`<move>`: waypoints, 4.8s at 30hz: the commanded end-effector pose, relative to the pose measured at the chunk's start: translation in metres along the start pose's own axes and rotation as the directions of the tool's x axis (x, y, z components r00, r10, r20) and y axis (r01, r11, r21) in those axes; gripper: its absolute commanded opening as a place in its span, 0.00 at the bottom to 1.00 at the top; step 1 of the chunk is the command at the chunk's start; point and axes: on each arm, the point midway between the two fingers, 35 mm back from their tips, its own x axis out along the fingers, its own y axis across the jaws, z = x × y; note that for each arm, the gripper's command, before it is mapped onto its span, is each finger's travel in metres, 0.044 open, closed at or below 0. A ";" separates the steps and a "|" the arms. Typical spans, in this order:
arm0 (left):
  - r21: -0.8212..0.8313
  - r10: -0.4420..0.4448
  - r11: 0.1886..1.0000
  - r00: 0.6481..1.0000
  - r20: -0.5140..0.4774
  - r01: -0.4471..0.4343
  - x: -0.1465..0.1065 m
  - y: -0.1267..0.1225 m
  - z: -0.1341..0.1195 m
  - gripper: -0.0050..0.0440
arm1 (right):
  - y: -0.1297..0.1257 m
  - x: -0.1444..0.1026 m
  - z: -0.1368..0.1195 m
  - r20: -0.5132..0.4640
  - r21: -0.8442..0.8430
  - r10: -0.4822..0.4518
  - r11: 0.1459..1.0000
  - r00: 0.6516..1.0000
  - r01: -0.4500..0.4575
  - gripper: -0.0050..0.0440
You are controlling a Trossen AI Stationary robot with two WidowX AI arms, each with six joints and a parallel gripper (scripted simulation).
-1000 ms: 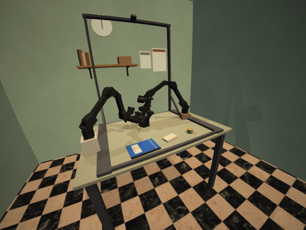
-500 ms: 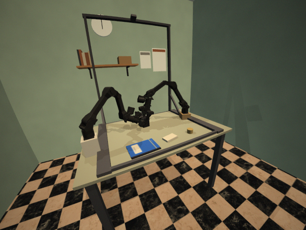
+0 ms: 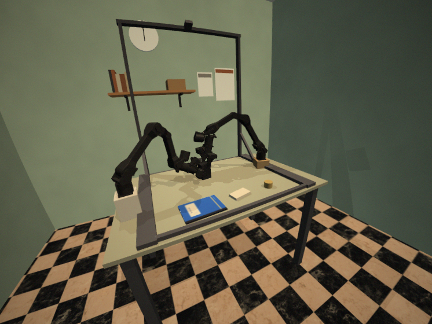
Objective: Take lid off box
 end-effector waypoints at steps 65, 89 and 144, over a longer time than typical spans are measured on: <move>0.002 -0.003 1.000 1.000 0.009 0.003 0.019 0.173 -0.003 0.00 | 0.003 -0.095 0.005 0.008 0.005 0.004 1.000 1.000 -0.005 1.00; 0.004 0.000 1.000 1.000 0.008 0.000 0.061 0.195 -0.012 0.00 | 0.003 -0.092 0.003 0.004 0.001 0.005 1.000 1.000 -0.005 1.00; 0.005 0.006 1.000 0.999 0.037 -0.007 0.063 0.196 -0.012 0.92 | 0.003 -0.092 0.003 0.004 0.001 0.005 1.000 1.000 -0.005 1.00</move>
